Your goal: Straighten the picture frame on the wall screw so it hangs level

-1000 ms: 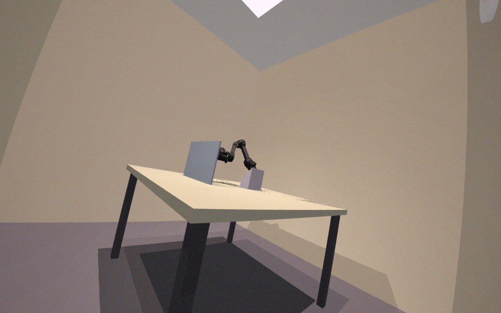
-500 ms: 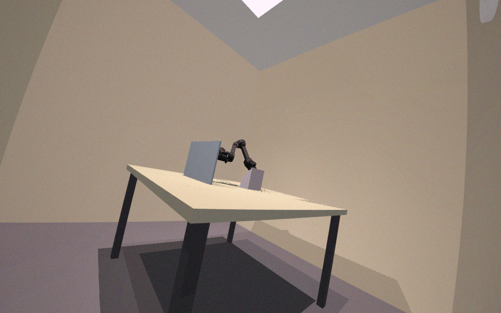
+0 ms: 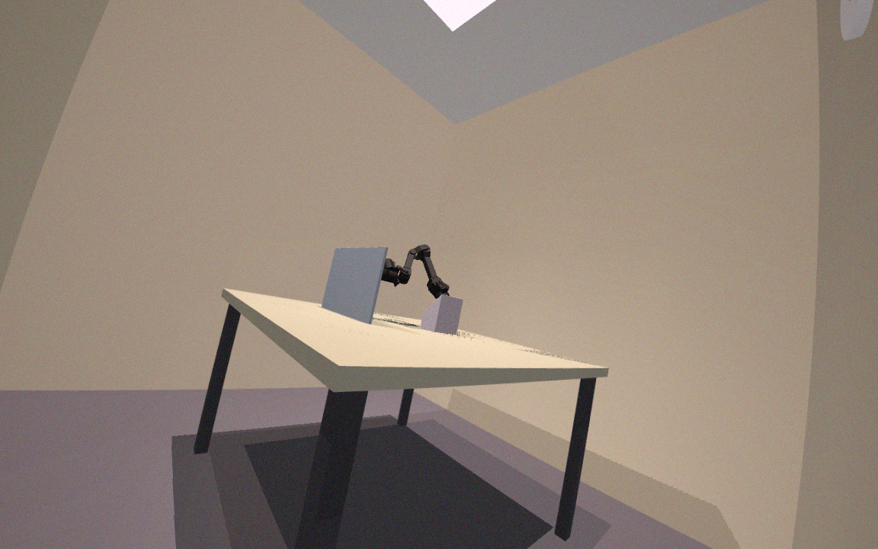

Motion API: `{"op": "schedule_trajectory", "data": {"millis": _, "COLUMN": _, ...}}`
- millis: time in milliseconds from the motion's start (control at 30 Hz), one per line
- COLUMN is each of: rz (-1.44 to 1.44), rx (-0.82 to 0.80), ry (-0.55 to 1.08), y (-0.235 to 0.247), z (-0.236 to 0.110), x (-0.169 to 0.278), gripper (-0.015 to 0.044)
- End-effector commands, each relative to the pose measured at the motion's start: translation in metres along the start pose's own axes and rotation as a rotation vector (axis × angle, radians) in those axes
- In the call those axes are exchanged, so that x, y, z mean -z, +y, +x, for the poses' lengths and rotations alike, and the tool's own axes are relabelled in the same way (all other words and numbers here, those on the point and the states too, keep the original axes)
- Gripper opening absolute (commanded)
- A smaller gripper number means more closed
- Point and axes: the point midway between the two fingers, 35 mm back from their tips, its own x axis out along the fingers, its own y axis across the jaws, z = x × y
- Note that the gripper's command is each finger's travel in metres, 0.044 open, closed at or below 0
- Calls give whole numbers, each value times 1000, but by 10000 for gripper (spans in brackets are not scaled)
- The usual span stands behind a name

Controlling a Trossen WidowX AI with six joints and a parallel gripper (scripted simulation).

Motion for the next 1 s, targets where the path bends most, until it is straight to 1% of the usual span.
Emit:
{"op": "schedule_trajectory", "data": {"millis": 0, "rz": 25, "rx": 1, "ry": -1, "y": 0, "z": 0, "x": 0, "gripper": 0}}
{"op": "schedule_trajectory", "data": {"millis": 200, "rz": 46, "rx": 1, "ry": -1, "y": 0, "z": 0, "x": 0, "gripper": 0}}
{"op": "schedule_trajectory", "data": {"millis": 533, "rz": 33, "rx": 0, "ry": 0, "y": 0, "z": 0, "x": 0, "gripper": 260}}
{"op": "schedule_trajectory", "data": {"millis": 633, "rz": 33, "rx": 0, "ry": 0, "y": 0, "z": 0, "x": 0, "gripper": 260}}
{"op": "schedule_trajectory", "data": {"millis": 700, "rz": 25, "rx": 0, "ry": 0, "y": 0, "z": -7, "x": -2, "gripper": 260}}
{"op": "schedule_trajectory", "data": {"millis": 833, "rz": -24, "rx": 2, "ry": 1, "y": 0, "z": -47, "x": -7, "gripper": 260}}
{"op": "schedule_trajectory", "data": {"millis": 967, "rz": -76, "rx": 3, "ry": 1, "y": -2, "z": -87, "x": -3, "gripper": 260}}
